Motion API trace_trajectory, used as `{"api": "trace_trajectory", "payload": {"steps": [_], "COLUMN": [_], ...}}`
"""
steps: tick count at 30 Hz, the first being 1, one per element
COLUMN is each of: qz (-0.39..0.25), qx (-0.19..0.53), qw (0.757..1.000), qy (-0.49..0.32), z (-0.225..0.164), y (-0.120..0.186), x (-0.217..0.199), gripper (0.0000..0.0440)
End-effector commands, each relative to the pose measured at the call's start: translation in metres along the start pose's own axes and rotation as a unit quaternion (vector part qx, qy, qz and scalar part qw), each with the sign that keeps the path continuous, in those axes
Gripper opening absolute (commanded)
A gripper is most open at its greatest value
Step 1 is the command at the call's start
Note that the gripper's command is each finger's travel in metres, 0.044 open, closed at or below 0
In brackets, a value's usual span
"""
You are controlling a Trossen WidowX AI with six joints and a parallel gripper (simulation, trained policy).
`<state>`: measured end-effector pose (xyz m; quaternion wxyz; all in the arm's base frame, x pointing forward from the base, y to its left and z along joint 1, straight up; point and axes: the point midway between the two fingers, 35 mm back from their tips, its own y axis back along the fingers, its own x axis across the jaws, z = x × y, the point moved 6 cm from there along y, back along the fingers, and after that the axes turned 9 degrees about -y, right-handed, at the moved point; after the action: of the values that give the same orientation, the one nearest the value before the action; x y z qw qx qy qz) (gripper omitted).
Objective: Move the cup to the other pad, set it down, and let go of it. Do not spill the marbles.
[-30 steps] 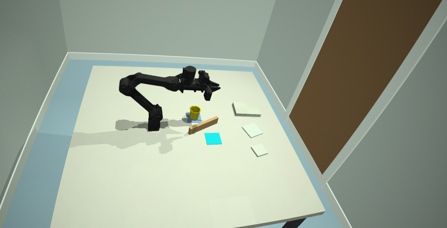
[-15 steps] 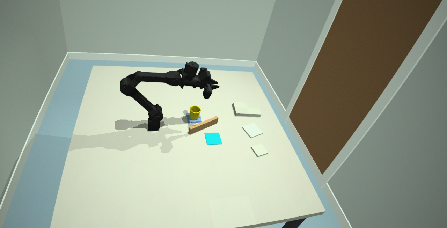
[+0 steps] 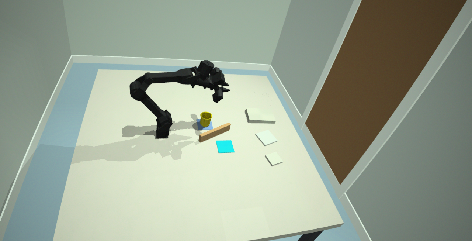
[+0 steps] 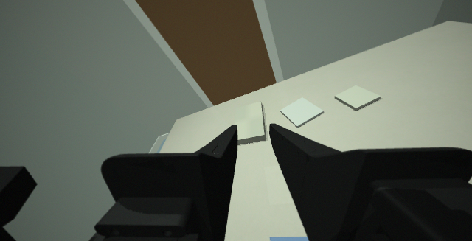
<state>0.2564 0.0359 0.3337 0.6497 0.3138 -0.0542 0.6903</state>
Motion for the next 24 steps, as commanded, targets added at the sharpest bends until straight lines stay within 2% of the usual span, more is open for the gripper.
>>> {"api": "trace_trajectory", "payload": {"steps": [1, 12, 24], "qz": [-0.003, -0.029, -0.075], "qx": [0.023, 0.087, 0.152], "qw": [0.999, 0.990, 0.965], "qy": [-0.029, -0.112, -0.200], "z": [0.000, -0.002, -0.007], "y": [0.000, 0.000, 0.000], "x": [0.006, 0.018, 0.030], "gripper": [0.0137, 0.0150, 0.0157]}}
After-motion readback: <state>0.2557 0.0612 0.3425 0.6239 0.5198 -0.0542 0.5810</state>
